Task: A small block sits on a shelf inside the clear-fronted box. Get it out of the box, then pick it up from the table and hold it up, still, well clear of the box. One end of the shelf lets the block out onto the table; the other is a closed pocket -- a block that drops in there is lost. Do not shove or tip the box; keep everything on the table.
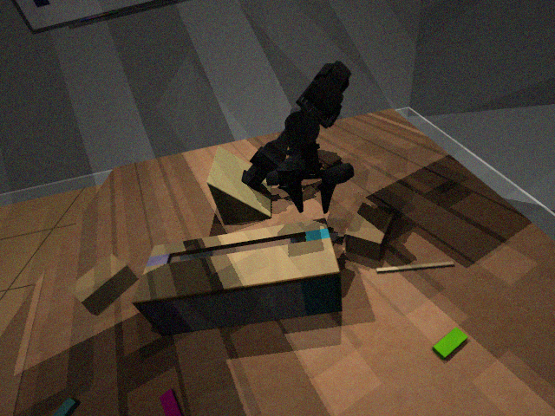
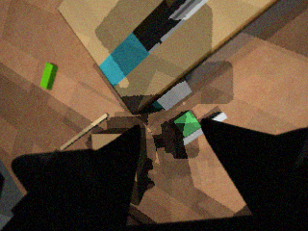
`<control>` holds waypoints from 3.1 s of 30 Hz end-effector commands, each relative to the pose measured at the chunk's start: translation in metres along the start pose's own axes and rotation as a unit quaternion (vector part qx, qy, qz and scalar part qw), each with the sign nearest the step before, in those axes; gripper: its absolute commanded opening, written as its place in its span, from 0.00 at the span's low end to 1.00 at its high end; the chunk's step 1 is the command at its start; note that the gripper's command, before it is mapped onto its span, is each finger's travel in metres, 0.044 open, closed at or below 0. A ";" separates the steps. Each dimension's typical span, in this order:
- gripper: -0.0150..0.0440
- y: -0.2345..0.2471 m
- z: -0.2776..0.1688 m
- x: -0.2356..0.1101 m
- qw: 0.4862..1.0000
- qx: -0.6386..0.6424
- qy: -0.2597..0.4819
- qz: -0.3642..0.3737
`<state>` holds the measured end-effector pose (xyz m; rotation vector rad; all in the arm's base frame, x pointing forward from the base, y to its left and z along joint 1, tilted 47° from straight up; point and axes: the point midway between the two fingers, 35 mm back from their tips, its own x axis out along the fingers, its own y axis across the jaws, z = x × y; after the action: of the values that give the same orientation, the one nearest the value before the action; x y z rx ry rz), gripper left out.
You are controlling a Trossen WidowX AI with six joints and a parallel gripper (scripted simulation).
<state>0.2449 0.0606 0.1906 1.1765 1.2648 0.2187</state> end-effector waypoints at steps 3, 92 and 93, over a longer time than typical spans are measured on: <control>0.74 -0.014 -0.009 0.020 0.868 -0.497 0.008 -0.010; 0.74 -0.029 -0.029 0.088 -0.292 -0.956 0.000 -0.011; 0.74 -0.029 -0.030 0.090 -0.291 -0.957 -0.001 -0.011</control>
<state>0.2416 0.1244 0.1234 3.0593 1.0022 -1.9476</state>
